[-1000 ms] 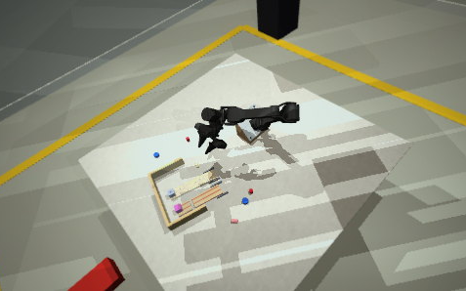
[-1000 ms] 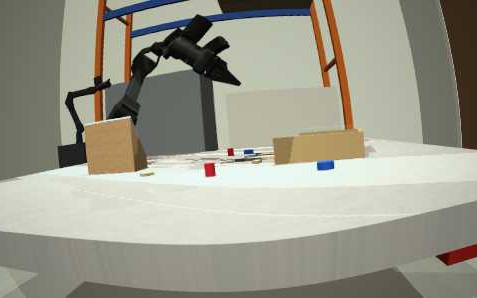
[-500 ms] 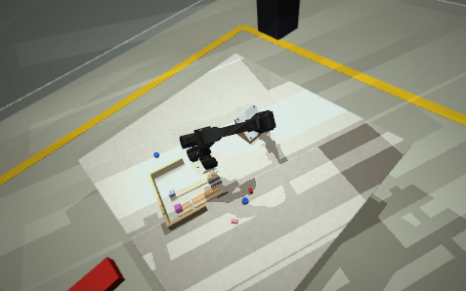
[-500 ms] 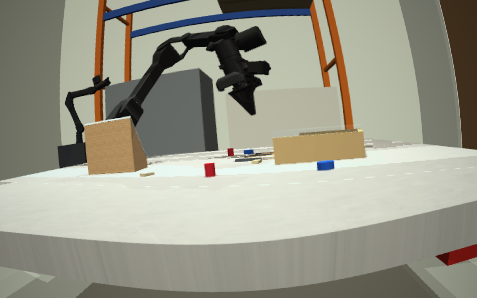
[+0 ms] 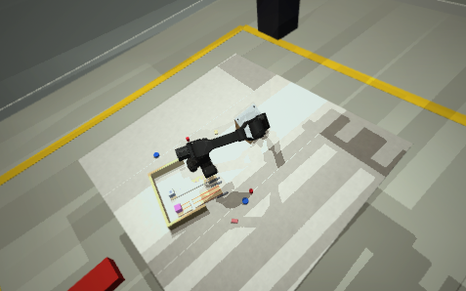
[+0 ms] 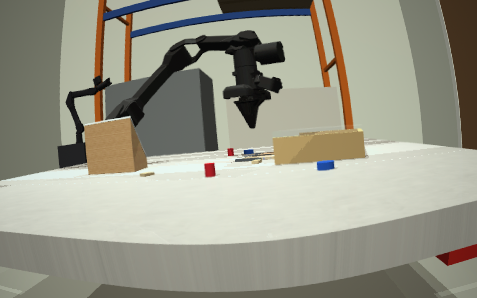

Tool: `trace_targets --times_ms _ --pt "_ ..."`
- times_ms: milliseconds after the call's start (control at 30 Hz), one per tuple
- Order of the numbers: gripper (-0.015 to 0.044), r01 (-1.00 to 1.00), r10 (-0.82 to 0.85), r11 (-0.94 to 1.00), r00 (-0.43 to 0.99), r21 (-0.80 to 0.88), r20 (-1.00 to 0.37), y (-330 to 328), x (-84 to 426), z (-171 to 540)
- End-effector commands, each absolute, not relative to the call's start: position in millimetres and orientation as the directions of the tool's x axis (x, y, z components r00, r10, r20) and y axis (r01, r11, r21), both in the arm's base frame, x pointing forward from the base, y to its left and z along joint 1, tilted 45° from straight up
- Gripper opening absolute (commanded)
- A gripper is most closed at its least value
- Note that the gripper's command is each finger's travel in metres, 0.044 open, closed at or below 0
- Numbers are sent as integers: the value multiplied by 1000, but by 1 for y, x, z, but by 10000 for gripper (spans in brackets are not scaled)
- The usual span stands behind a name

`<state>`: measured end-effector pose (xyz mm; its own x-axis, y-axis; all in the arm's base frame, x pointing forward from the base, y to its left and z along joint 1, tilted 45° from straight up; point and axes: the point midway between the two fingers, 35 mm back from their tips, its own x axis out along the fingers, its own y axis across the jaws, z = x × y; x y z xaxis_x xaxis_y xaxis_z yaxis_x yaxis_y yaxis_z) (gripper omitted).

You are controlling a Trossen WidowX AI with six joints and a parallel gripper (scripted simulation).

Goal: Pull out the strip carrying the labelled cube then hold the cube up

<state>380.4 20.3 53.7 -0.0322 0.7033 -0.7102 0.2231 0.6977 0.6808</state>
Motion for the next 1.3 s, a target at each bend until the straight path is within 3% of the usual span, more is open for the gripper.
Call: trace_targets --times_ms 0,1267 --pt "0 222 701 701 -39 678 -712 25 381 48" --pt "0 222 703 699 -39 680 -710 67 379 3"
